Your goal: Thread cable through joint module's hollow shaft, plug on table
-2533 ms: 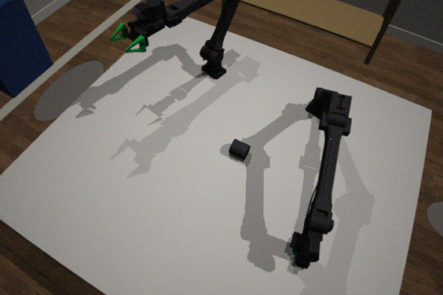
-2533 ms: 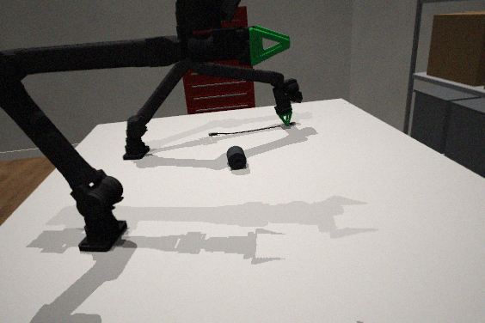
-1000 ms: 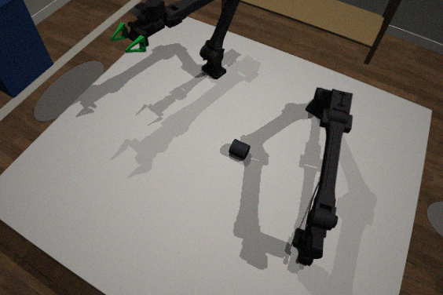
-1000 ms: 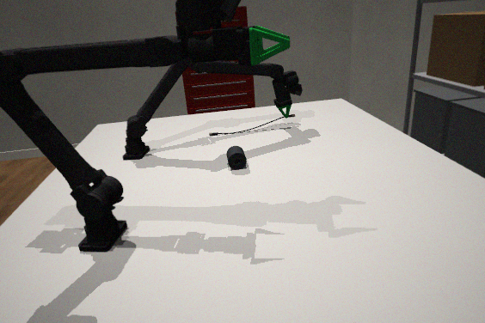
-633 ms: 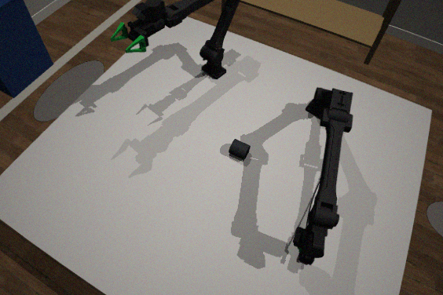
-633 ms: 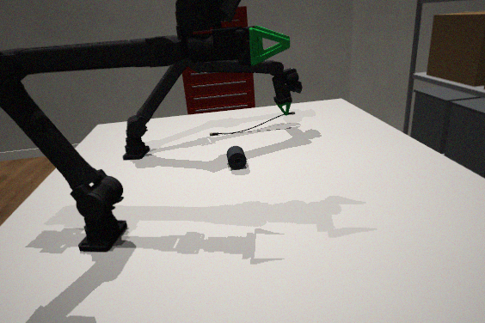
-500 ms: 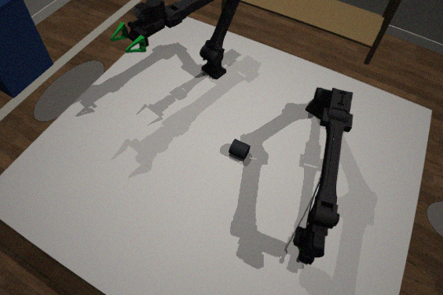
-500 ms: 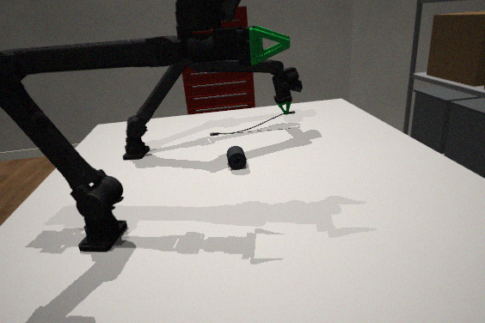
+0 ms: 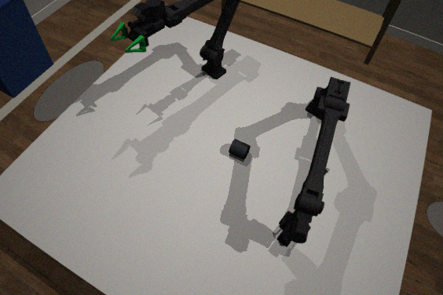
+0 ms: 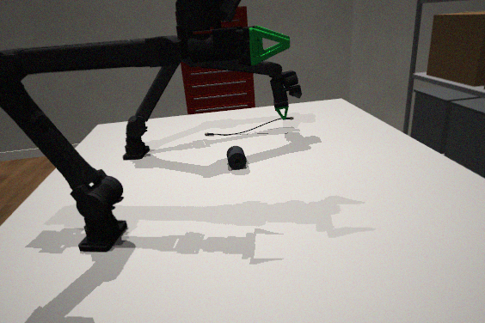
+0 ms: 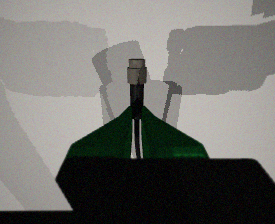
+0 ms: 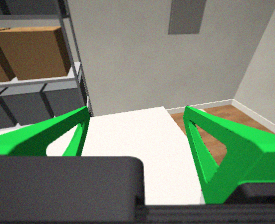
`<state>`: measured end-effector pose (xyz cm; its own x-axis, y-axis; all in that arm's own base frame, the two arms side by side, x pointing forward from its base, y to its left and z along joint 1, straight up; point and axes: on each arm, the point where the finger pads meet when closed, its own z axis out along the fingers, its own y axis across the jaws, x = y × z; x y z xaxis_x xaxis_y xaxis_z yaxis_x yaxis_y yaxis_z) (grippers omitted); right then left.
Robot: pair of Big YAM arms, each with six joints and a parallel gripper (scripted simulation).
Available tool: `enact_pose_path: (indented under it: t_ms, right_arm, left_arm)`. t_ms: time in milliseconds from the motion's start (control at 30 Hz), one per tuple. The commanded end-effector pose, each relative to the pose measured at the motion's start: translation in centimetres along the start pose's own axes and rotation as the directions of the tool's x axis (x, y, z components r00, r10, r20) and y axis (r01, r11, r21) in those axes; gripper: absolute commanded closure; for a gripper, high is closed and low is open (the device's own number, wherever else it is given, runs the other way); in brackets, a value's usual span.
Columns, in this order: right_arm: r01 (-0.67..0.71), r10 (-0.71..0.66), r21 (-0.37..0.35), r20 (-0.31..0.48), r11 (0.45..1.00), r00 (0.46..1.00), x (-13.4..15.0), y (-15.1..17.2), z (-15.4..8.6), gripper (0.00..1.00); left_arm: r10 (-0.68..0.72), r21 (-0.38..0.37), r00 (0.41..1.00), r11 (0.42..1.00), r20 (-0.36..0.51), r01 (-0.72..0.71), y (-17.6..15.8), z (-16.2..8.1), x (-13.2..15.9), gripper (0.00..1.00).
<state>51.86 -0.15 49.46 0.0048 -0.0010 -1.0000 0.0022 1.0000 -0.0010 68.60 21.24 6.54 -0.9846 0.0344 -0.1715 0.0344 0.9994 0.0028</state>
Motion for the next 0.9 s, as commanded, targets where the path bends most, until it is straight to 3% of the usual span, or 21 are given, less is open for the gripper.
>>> enact_pose_path:
  t_ms: [0, 67, 167, 333, 633, 733, 867]
  right_arm:
    - [-0.009, 0.009, -0.01, 0.014, 1.0, 1.0, -1.0, 0.5, 0.1, 0.04]
    - [-0.009, 0.009, -0.01, 0.014, 1.0, 1.0, -1.0, 0.5, 0.1, 0.04]
    - [-0.009, 0.009, -0.01, 0.014, 1.0, 1.0, -1.0, 0.5, 0.1, 0.04]
    - [-0.009, 0.009, -0.01, 0.014, 1.0, 1.0, -1.0, 0.5, 0.1, 0.04]
    - [-0.009, 0.009, -0.01, 0.014, 1.0, 1.0, -1.0, 0.5, 0.1, 0.04]
    - [-0.009, 0.009, -0.01, 0.014, 1.0, 1.0, -1.0, 0.5, 0.1, 0.04]
    - [-0.009, 0.009, -0.01, 0.014, 1.0, 1.0, -1.0, 0.5, 0.1, 0.04]
  left_arm:
    - [0.18, -0.021, 0.98, 0.984, 0.086, -0.178, -2.7, -4.2, -1.2, 1.0]
    - [0.24, -0.014, 0.967, 0.971, 0.084, -0.24, -4.2, -4.2, -0.6, 1.0]
    - [0.253, -0.013, 0.964, 0.967, 0.083, -0.253, -4.0, -4.3, -0.2, 1.0]
    - [0.411, 0.011, 0.908, 0.911, 0.079, -0.413, -8.6, -4.2, 1.6, 1.0]
    - [0.65, 0.044, 0.754, 0.754, 0.094, -0.655, -15.2, -4.1, 5.8, 1.0]
    - [0.658, 0.043, 0.747, 0.747, 0.095, -0.664, -14.8, -4.2, 6.2, 1.0]
    - [0.754, 0.066, 0.648, 0.645, 0.104, -0.761, -18.3, -3.9, 8.8, 1.0]
